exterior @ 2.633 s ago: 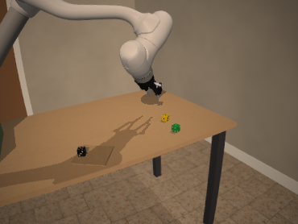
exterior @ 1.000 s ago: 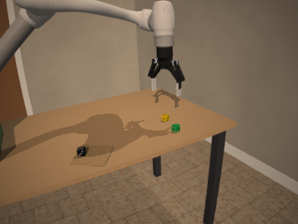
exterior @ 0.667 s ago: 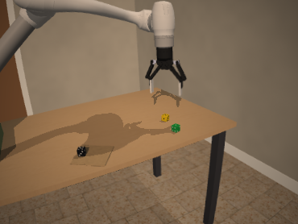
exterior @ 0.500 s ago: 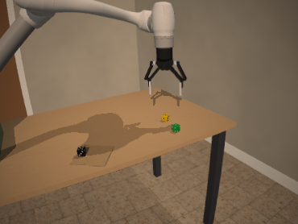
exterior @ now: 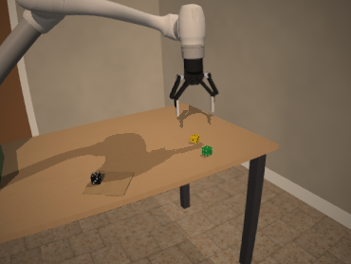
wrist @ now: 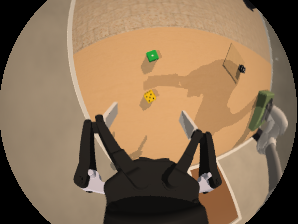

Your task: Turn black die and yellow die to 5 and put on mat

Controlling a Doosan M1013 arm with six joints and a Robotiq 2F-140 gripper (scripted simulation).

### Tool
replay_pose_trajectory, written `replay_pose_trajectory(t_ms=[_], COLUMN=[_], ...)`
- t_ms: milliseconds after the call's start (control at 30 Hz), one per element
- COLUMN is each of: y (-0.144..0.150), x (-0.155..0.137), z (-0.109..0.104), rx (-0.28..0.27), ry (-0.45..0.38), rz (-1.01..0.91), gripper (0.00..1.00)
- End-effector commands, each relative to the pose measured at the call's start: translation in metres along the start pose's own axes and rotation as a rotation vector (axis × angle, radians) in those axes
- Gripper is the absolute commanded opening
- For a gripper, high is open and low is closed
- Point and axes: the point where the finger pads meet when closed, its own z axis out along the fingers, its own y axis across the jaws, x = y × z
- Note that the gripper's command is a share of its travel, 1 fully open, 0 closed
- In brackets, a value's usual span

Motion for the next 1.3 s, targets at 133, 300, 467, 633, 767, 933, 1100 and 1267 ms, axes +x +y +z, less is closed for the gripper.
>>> replay_pose_trajectory(t_ms=[133, 300, 467, 633, 767, 933, 1100, 1267], y=[0.0016, 0.0024, 0.003, 0.0035, 0.0035, 0.0035, 0.0035, 0.0035], x=[-0.0016, -0.001, -0.0005, -0.0002, -0.0002, -0.0002, -0.0002, -0.0002], z=[0.0085, 0.012, 0.0143, 0.016, 0.016, 0.016, 0.016, 0.016], rx=[0.001, 0.001, 0.001, 0.001, 0.001, 0.001, 0.001, 0.001], ry=[0.0, 0.0, 0.0, 0.0, 0.0, 0.0, 0.0, 0.0], rz=[-0.276, -0.477, -0.609, -0.704, -0.704, -0.704, -0.704, -0.704], gripper=[1.0, 1.0, 1.0, 1.0, 0.35, 0.35, 0.35, 0.35])
